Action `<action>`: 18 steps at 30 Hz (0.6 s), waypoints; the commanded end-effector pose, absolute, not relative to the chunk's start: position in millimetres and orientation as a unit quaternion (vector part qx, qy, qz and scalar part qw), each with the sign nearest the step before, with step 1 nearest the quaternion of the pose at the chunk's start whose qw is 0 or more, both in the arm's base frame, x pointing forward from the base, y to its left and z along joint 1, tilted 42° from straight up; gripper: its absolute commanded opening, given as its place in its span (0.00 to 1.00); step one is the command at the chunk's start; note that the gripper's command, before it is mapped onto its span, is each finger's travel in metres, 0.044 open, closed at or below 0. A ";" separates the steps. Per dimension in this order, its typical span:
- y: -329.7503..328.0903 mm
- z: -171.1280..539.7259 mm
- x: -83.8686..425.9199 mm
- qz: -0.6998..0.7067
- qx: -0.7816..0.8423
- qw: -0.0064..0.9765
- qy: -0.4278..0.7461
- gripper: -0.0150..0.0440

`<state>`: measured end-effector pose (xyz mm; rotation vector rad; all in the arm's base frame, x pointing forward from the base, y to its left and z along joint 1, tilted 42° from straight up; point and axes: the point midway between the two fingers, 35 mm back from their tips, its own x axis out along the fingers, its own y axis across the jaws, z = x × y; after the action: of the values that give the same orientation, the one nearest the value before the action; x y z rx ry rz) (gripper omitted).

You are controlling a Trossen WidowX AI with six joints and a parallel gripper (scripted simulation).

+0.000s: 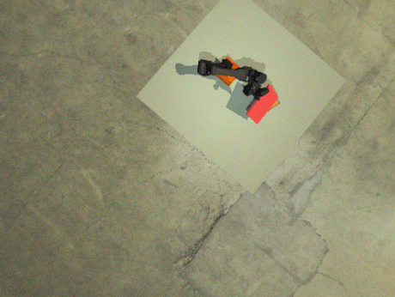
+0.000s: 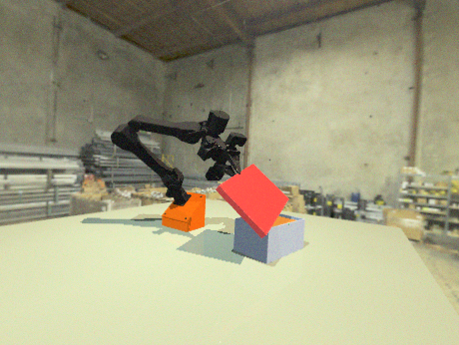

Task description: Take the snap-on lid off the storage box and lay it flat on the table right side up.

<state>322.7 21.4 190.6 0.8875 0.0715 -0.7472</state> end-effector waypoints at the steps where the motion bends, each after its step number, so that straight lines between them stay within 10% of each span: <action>1: 17.6 197.5 320.5 -0.348 0.423 0.836 0.033 0.25; 18: -7.2 219.3 312.0 -0.348 0.423 0.836 0.033 0.25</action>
<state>313.5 -5.1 212.6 0.8847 0.0740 -0.7496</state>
